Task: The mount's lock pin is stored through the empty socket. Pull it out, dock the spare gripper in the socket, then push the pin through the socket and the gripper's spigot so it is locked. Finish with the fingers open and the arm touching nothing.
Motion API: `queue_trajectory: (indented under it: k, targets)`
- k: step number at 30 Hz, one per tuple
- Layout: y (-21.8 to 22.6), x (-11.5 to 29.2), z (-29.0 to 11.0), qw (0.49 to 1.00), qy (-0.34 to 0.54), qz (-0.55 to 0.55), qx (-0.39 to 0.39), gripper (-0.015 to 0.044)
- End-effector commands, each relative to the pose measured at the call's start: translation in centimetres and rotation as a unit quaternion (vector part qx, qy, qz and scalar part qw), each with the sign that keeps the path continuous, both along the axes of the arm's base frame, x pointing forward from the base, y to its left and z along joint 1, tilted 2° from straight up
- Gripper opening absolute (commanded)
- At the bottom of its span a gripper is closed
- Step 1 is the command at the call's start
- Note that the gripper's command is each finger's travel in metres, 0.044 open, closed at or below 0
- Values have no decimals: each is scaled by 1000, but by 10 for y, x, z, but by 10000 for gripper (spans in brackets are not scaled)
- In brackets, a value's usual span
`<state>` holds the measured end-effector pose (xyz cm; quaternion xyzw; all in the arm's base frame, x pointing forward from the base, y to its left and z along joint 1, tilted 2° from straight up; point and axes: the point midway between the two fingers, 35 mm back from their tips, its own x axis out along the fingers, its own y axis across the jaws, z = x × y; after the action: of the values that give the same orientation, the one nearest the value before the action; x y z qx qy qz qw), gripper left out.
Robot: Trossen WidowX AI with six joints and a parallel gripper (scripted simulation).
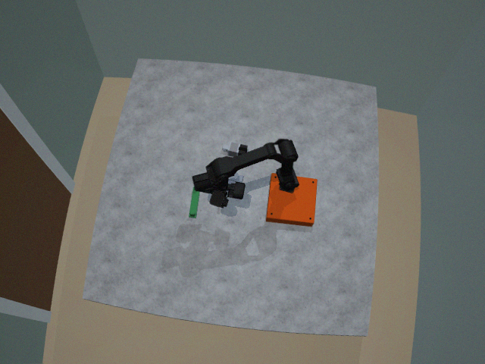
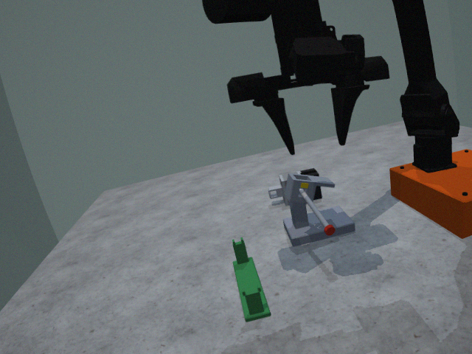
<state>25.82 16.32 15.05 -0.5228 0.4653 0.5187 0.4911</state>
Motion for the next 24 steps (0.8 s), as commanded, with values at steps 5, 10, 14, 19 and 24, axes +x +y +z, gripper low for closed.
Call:
queue_trajectory:
  k: [5,10,14,19,24]
  targets:
    - [-33,9,-6,999,12,42,-17,300]
    - [-32,9,-18,999,12,42,-17,300]
    - [-29,7,-56,999,12,42,-17,300]
    - [-29,3,-76,999,12,42,-17,300]
    - [-28,3,-82,999,12,42,-17,300]
